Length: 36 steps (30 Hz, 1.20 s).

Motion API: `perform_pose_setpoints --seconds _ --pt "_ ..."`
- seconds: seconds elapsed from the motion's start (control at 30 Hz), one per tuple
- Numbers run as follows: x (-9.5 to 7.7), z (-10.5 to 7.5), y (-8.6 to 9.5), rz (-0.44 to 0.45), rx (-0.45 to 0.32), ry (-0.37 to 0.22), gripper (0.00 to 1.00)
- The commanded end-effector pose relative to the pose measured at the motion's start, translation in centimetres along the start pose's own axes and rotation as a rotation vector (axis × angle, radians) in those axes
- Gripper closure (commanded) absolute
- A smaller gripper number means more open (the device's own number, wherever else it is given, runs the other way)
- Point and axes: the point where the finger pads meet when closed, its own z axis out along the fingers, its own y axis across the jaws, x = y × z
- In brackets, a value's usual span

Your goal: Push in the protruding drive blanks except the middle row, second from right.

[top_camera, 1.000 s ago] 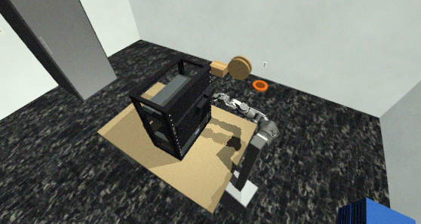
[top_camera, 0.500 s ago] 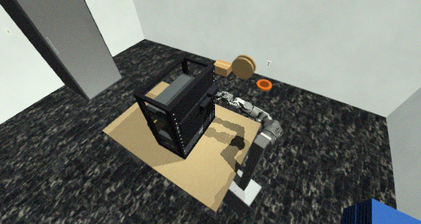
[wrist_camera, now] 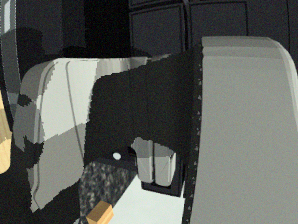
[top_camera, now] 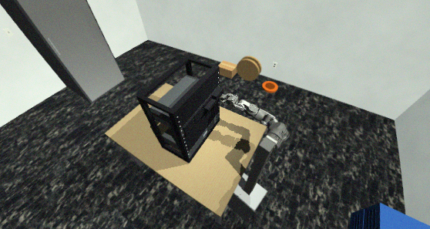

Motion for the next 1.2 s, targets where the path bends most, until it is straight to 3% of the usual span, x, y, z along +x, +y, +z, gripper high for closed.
perform_pose_setpoints --seconds 0.0,0.2,1.17 --pt "0.0 0.1 0.1 0.0 0.001 -0.002 1.0" --pt "-0.1 1.0 -0.2 0.0 0.001 -0.002 1.0" --pt "0.1 2.3 0.1 0.0 0.001 -0.002 1.0"
